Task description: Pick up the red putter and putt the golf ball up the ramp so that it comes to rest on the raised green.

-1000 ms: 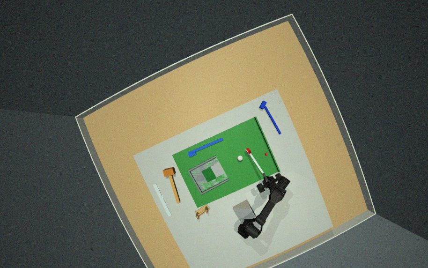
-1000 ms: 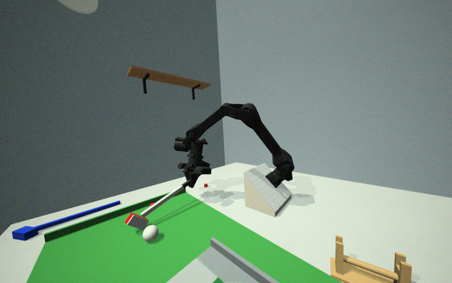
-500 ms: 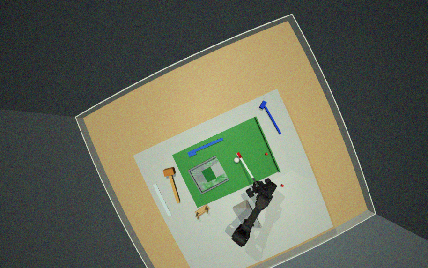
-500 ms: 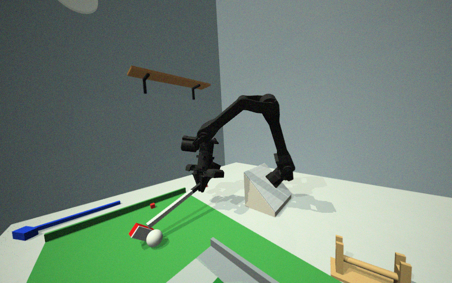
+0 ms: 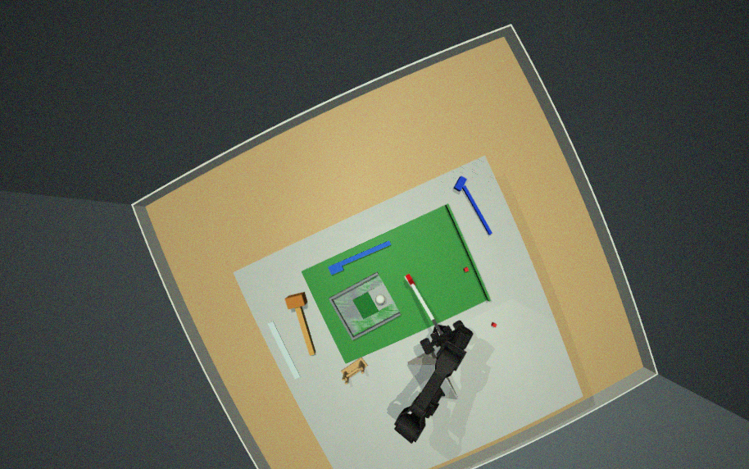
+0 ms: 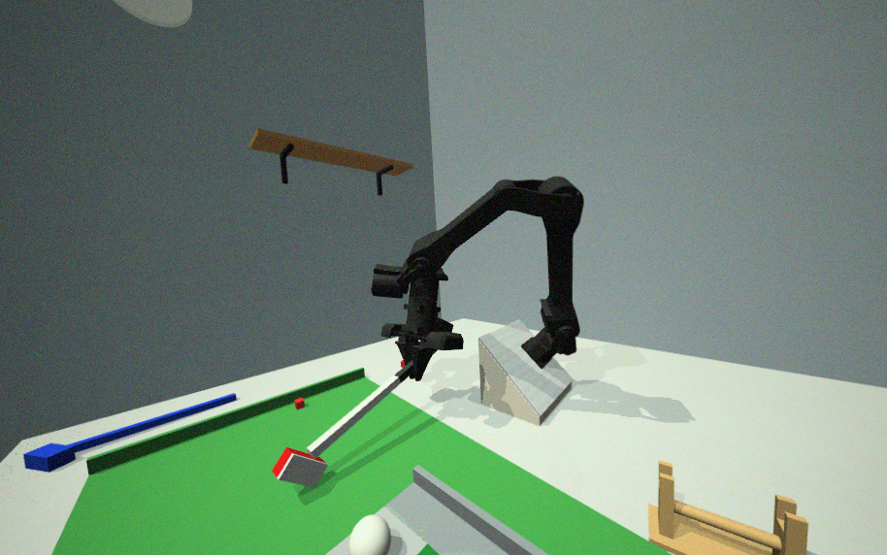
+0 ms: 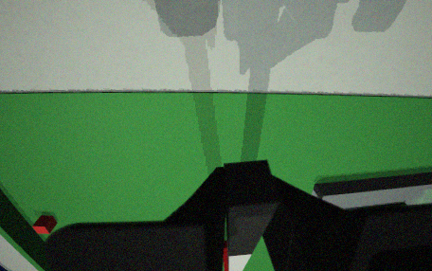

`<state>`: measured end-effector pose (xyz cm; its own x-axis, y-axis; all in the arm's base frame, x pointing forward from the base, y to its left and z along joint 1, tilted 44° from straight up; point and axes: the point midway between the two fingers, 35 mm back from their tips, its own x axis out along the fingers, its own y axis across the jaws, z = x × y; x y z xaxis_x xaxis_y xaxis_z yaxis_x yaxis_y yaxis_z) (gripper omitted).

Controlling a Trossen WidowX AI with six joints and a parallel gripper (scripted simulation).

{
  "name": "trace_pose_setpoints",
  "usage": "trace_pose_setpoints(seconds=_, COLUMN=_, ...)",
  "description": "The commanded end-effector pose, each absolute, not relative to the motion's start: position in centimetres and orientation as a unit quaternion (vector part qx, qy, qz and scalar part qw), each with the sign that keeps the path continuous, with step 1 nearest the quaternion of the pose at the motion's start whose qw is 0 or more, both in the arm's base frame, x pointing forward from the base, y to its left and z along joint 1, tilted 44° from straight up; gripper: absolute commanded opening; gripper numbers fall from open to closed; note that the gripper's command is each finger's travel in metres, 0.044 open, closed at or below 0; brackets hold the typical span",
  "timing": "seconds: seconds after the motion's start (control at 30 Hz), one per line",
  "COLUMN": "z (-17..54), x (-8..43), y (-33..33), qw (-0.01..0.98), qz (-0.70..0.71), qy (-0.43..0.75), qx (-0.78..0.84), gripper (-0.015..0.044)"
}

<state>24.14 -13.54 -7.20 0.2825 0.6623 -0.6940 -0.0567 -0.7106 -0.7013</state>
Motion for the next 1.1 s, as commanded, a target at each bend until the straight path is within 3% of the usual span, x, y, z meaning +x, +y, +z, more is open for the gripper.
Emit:
trace_pose_setpoints(seconds=0.0, z=-5.3, x=24.4, y=-15.7, qw=0.31, qz=0.556, qy=-0.201, qx=-0.745, gripper=0.0)
trace_pose_setpoints(seconds=1.07, z=-4.0, x=24.1, y=-16.7, qw=0.316, qz=0.559, qy=-0.202, qx=-0.74, gripper=0.0)
